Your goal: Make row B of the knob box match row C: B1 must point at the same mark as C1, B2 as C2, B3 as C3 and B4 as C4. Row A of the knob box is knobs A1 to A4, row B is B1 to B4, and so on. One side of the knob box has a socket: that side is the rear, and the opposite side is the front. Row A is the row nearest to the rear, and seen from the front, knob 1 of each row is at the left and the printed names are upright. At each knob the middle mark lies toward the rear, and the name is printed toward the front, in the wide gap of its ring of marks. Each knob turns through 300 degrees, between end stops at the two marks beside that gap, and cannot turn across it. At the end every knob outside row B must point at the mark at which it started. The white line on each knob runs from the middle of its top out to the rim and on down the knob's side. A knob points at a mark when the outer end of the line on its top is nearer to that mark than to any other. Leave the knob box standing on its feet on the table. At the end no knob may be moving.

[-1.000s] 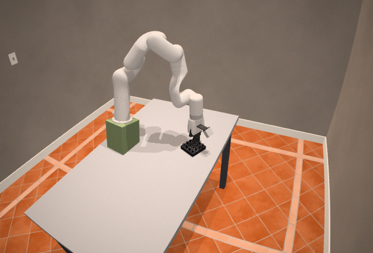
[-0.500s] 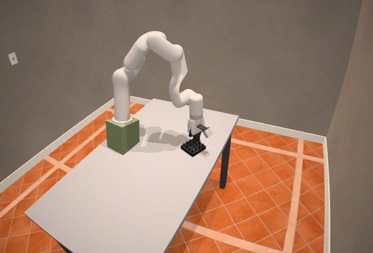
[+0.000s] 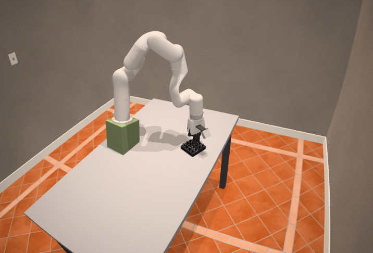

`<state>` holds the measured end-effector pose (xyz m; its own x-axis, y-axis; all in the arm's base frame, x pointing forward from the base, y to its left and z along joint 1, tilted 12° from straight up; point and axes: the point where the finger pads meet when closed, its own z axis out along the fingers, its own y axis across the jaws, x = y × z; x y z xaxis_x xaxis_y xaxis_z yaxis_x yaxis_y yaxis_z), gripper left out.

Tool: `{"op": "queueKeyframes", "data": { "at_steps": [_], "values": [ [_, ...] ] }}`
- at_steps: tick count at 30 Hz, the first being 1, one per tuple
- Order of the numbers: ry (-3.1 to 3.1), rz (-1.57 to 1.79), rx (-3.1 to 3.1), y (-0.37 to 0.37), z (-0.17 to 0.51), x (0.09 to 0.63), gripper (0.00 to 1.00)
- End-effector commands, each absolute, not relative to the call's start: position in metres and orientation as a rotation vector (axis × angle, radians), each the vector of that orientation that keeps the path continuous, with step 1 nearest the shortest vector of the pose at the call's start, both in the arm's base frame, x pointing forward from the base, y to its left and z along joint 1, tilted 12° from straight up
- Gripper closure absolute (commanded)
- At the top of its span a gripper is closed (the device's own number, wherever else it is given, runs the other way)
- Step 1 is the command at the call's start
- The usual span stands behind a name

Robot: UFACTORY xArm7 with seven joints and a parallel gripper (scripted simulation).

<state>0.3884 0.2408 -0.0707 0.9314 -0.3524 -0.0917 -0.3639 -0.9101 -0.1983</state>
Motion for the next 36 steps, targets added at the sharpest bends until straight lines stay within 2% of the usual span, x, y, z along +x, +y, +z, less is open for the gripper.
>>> {"op": "queueKeyframes", "data": {
  "at_steps": [1, 36],
  "values": [
    [0.649, 0.087, -2.857, 0.2411, -0.0694, 0.3900, 0.92],
    [1.691, 0.199, -2.431, 0.2411, -0.0694, 0.3900, 0.92]
  ]
}}
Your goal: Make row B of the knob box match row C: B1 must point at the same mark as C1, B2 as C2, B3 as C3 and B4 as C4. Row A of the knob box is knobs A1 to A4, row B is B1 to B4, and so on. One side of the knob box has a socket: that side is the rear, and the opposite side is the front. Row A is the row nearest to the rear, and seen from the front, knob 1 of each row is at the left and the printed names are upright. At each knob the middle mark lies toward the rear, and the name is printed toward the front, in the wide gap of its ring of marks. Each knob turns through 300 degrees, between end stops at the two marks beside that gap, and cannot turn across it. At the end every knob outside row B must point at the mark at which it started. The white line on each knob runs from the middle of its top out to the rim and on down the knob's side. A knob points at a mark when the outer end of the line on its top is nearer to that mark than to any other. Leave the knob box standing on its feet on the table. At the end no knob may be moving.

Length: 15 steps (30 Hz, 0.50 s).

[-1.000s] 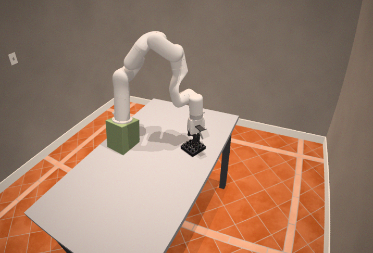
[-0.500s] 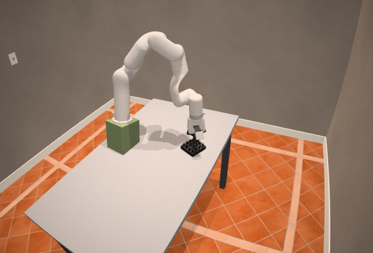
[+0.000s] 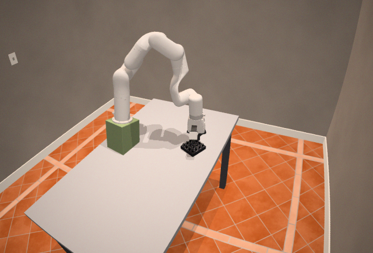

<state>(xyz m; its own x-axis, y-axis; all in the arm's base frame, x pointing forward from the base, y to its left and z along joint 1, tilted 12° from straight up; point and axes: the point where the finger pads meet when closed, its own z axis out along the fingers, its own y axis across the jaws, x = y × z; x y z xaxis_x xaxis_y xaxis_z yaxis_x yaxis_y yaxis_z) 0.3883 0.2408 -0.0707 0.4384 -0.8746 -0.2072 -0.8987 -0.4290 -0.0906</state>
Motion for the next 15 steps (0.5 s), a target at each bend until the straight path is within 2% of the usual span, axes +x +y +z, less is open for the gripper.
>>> {"op": "queueKeyframes", "data": {
  "at_steps": [1, 15],
  "values": [
    [1.723, 0.202, -2.410, 0.2411, -0.0694, 0.3900, 0.92],
    [2.055, 0.238, -2.160, 0.2411, -0.0694, 0.3900, 0.92]
  ]
}}
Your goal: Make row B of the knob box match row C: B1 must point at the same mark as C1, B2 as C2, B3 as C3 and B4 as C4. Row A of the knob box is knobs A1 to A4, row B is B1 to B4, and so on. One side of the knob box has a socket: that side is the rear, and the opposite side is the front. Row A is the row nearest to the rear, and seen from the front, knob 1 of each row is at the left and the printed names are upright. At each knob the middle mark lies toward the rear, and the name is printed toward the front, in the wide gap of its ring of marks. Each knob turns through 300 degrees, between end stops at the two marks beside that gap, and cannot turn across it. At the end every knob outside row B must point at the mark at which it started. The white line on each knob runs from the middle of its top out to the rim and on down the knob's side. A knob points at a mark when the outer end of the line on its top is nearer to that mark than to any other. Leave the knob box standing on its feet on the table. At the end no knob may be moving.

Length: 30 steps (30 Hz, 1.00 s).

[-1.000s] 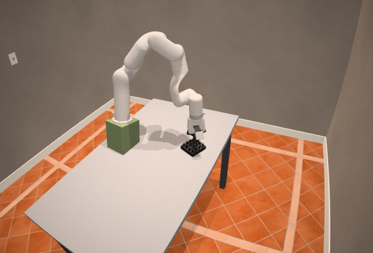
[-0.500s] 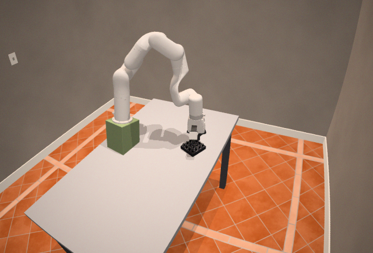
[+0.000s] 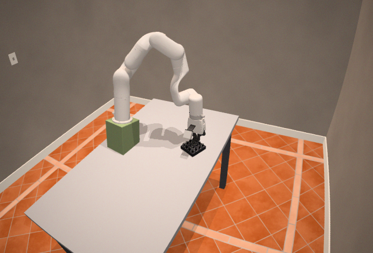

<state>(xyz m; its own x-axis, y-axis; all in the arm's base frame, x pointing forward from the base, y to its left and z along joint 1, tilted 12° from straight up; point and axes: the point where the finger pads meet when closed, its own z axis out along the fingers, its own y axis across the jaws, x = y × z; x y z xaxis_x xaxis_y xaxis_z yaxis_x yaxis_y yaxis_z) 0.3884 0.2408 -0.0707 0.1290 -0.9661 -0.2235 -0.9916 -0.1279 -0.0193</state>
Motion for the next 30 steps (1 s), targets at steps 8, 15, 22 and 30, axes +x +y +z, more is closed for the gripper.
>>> {"op": "queueKeyframes", "data": {
  "at_steps": [8, 15, 22, 30],
  "values": [
    [2.179, 0.251, -2.047, 0.2411, -0.0694, 0.3900, 0.92],
    [2.285, 0.262, -1.939, 0.2411, -0.0694, 0.3900, 0.92],
    [2.345, 0.268, -1.873, 0.2411, -0.0694, 0.3899, 0.92],
    [2.384, 0.272, -1.829, 0.2411, -0.0694, 0.3899, 0.92]
  ]
}}
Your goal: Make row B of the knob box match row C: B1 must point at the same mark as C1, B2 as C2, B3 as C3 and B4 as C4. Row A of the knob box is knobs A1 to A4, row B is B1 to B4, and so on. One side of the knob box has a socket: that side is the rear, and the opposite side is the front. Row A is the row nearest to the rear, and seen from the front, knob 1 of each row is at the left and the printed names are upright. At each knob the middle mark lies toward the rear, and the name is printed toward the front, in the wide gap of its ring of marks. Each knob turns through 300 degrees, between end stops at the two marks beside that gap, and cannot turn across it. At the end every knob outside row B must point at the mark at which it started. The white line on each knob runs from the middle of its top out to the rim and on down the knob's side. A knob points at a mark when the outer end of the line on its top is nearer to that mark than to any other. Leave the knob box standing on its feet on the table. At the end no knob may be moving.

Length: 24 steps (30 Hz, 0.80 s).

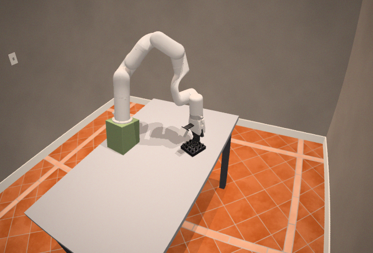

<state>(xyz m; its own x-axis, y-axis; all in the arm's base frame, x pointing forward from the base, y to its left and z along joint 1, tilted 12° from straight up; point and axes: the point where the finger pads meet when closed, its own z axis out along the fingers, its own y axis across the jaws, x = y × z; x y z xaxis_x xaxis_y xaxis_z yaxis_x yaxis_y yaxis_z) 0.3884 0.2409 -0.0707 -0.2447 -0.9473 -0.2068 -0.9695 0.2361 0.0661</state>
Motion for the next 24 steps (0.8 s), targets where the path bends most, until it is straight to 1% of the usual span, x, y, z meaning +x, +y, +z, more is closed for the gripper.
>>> {"op": "queueKeyframes", "data": {
  "at_steps": [1, 23, 24],
  "values": [
    [2.388, 0.272, -1.825, 0.2411, -0.0694, 0.3899, 0.92],
    [2.399, 0.274, -1.811, 0.2411, -0.0694, 0.3899, 0.92],
    [2.399, 0.274, -1.811, 0.2411, -0.0694, 0.3899, 0.81]
  ]
}}
